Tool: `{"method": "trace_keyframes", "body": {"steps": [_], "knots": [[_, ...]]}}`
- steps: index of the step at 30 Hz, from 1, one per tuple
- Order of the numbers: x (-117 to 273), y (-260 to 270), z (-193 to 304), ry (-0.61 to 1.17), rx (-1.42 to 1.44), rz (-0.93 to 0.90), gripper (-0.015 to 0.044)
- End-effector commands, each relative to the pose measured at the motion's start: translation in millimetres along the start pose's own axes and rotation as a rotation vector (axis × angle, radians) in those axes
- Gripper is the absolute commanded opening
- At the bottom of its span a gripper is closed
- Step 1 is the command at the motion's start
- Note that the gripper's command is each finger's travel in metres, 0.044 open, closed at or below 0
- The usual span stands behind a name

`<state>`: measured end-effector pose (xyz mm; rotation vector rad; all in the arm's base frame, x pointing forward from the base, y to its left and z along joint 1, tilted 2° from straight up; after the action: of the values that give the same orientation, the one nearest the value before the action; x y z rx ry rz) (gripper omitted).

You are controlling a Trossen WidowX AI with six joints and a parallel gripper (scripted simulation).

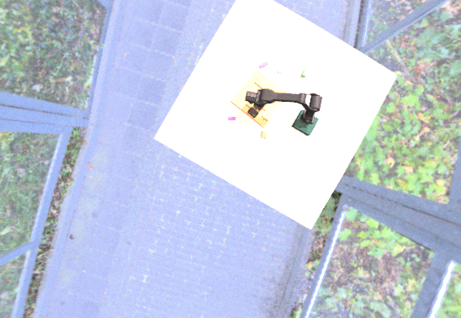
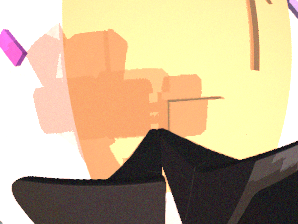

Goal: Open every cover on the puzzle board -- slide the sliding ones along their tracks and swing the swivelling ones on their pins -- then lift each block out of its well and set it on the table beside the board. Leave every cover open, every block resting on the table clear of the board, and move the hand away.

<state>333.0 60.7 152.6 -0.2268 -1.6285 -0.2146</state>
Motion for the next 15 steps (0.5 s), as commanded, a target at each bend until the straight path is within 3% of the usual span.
{"method": "trace_keyframes", "body": {"steps": [1, 15], "knots": [[-1.6, 0.2, 0.5, 0.009, 0.003, -0.002, 0.0000], [-8.9, 0.6, 0.1, 0.009, 0.003, -0.002, 0.0000]]}}
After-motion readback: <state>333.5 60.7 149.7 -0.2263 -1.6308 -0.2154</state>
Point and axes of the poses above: the point midway between the two fingers, 35 mm back from their tips, its own x axis back along the fingers, its own y axis across the jaws, z = x × y, the point moved 6 cm from there along x, back along the fingers
